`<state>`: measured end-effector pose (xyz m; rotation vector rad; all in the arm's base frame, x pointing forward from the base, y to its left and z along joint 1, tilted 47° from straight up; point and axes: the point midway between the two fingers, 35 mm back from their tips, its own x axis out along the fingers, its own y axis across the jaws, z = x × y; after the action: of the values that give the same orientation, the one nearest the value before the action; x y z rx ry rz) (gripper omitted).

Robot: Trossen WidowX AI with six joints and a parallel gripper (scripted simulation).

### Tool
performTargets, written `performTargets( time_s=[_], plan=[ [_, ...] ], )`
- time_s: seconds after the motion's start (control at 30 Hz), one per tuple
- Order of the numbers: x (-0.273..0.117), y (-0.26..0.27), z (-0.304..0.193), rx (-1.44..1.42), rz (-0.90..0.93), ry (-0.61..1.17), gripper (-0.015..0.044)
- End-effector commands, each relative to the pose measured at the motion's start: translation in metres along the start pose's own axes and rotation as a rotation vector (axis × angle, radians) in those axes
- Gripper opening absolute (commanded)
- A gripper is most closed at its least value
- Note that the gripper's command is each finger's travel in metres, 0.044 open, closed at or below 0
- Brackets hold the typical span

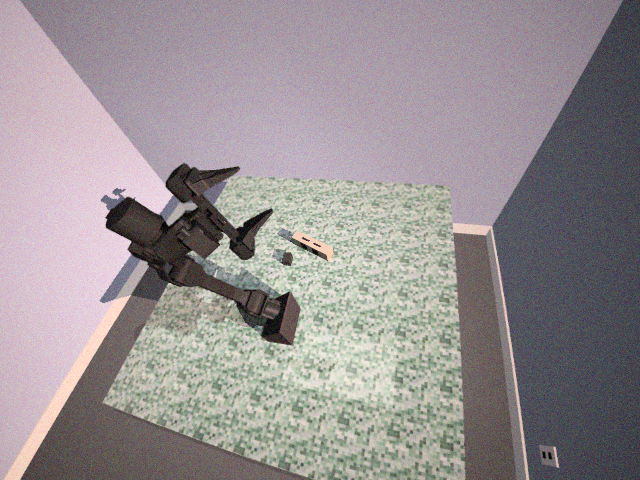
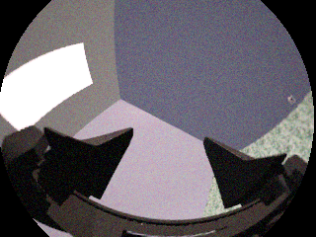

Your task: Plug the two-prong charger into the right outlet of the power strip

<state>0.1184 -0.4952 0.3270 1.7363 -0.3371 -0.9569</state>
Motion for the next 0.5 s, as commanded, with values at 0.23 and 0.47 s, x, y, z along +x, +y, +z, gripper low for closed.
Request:
performTargets(
  time_s=[0.23, 0.47],
  plan=[
    [0.042, -0.032, -0.068, -0.133, -0.097, 0.176, 0.0440],
    [0.061, -0.051, -0.110, -0.227, -0.145, 0.281, 0.0440]
  ],
)
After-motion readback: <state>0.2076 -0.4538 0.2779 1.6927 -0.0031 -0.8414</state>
